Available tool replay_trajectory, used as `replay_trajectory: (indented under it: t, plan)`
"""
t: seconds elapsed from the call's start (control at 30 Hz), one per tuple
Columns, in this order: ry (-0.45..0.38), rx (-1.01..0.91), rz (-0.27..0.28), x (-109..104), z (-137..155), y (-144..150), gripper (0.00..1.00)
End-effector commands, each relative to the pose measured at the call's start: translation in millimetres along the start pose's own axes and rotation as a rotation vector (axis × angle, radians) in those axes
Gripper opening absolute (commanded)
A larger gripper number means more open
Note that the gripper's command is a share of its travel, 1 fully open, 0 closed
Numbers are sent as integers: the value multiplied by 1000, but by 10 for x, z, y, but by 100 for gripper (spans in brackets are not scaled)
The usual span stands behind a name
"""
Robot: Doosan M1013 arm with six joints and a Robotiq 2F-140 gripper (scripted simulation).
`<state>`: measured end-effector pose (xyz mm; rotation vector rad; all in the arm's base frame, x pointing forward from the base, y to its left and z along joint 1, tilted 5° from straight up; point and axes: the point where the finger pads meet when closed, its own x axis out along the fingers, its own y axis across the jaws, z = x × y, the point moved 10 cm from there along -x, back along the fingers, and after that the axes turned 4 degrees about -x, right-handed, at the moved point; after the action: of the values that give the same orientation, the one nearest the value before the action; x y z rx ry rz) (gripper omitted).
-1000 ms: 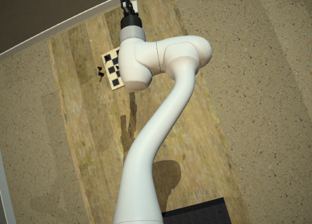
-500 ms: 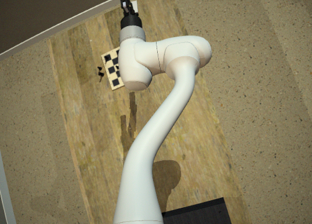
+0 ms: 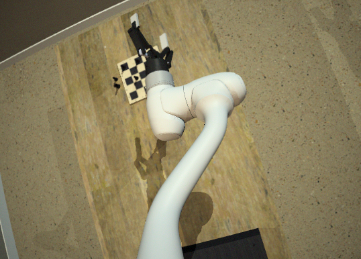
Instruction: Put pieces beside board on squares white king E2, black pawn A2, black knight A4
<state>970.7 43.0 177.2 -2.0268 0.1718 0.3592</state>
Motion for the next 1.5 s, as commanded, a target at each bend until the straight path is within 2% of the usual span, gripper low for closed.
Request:
replay_trajectory:
  t: [0.0, 0.03, 0.07, 0.1, 0.17, 0.2, 0.27, 0.3, 0.37, 0.4, 0.47, 0.5, 0.57, 0.6, 0.63, 0.67, 0.73, 0.77, 0.8, 0.83, 0.87, 0.97, 1.0, 1.07, 1.23, 1.47]
  plan:
    - [7, -88, -5, -158, 147, 133, 100]
    - [-8, -190, -5, -325, 322, 286, 100]
    - [-8, -190, -5, -325, 322, 286, 100]
    - [-24, -295, -6, -499, 501, 441, 100]
    - [-24, -295, -6, -499, 501, 441, 100]
    - [-39, -400, -6, -672, 681, 595, 100]
    - [-39, -400, -6, -672, 681, 595, 100]
    - [-55, -505, -6, -841, 861, 745, 100]
    - [-55, -505, -6, -841, 861, 745, 100]
    - [-70, -607, -6, -1009, 1038, 892, 100]
    - [-70, -607, -6, -1009, 1038, 892, 100]
    - [-85, -706, -7, -1173, 1208, 1033, 100]
    - [-85, -706, -7, -1173, 1208, 1033, 100]
    - [-99, -800, -7, -1324, 1373, 1165, 100]
    - [-99, -800, -7, -1324, 1373, 1165, 100]
    - [-113, -888, -7, -1469, 1527, 1288, 100]
    - [-113, -888, -7, -1469, 1527, 1288, 100]
    - [-125, -969, -7, -1601, 1670, 1401, 100]
    - [-125, -969, -7, -1601, 1670, 1401, 100]
    - [-136, -1042, -7, -1721, 1800, 1503, 100]
    - [-136, -1042, -7, -1721, 1800, 1503, 100]
    - [-155, -1162, -7, -1917, 2010, 1667, 100]
    - [-155, -1162, -7, -1917, 2010, 1667, 100]
    - [-167, -1243, -7, -2047, 2158, 1778, 100]
    - [-175, -1295, -7, -2133, 2247, 1848, 100]
    - [-175, -1300, -7, -2140, 2254, 1854, 100]
